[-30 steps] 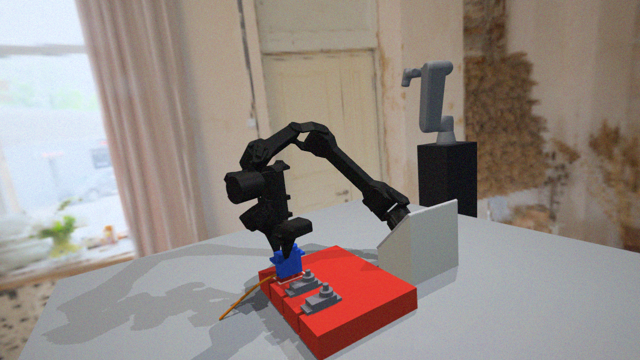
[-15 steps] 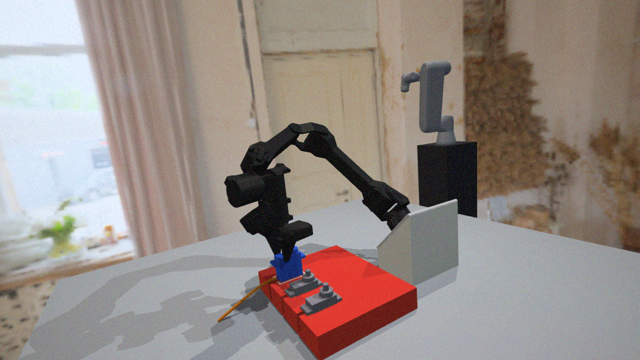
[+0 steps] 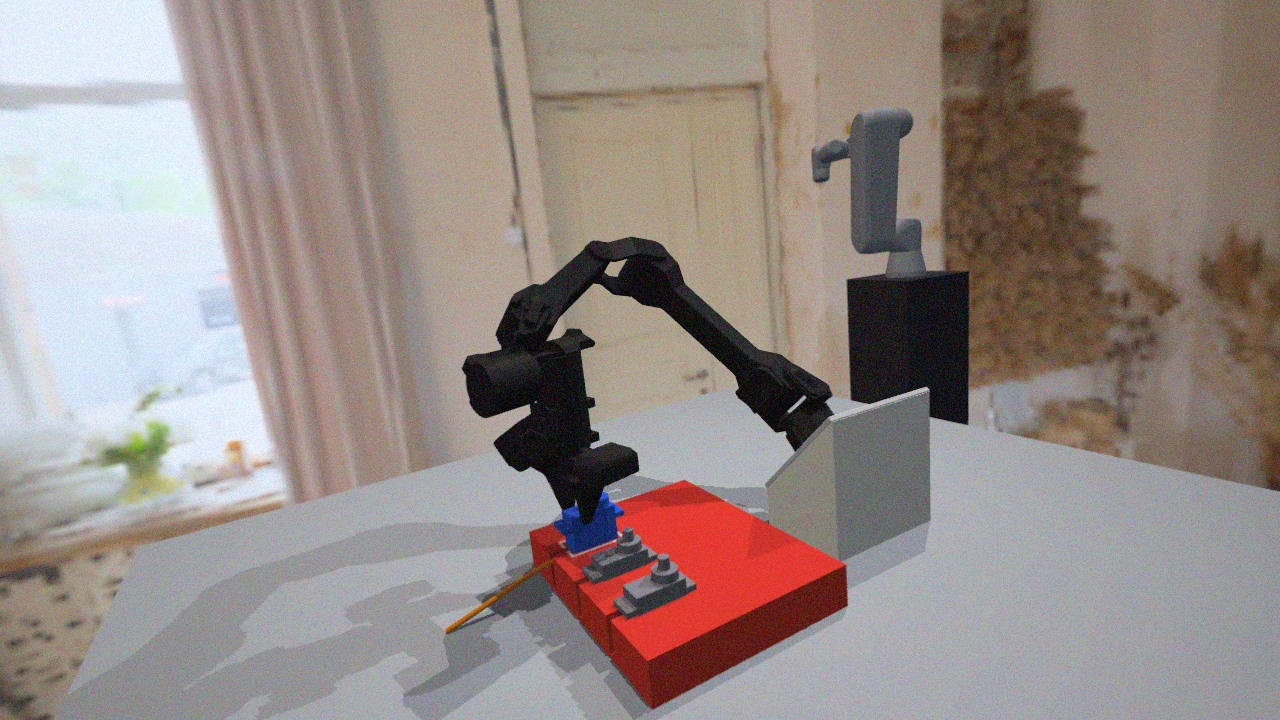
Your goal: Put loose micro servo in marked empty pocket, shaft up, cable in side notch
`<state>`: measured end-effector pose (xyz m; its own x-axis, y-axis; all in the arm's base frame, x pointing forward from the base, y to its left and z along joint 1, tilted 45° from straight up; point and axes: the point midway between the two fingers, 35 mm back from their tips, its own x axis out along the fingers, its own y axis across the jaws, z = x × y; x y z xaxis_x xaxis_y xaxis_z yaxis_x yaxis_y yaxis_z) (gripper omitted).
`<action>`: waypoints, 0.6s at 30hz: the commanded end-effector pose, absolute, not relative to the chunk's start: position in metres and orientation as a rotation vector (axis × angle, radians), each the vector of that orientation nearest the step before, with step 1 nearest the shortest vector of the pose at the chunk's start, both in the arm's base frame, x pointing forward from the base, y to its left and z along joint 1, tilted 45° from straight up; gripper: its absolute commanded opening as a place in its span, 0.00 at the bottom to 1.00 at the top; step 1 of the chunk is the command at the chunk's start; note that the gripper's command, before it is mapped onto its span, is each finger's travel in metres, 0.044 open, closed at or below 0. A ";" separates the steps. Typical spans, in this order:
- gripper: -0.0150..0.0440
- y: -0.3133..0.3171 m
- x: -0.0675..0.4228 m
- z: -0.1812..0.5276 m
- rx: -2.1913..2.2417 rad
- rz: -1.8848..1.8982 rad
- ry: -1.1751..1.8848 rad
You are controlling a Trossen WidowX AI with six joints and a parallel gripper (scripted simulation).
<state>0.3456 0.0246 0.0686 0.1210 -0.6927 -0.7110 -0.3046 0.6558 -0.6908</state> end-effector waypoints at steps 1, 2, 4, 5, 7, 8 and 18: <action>0.25 0.023 0.347 0.065 -0.888 -0.338 1.468; 0.25 0.022 0.347 0.065 -0.888 -0.338 1.468; 0.25 0.021 0.347 0.063 -0.888 -0.338 1.468; 0.25 0.020 0.347 0.062 -0.888 -0.338 1.468; 0.25 0.019 0.347 0.061 -0.888 -0.338 1.468; 0.25 0.018 0.347 0.060 -0.888 -0.338 1.468; 0.25 0.011 0.349 0.053 -0.888 -0.339 1.468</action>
<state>0.3479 0.0120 0.0560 0.1216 -0.6935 -0.7101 -0.3040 0.6550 -0.6918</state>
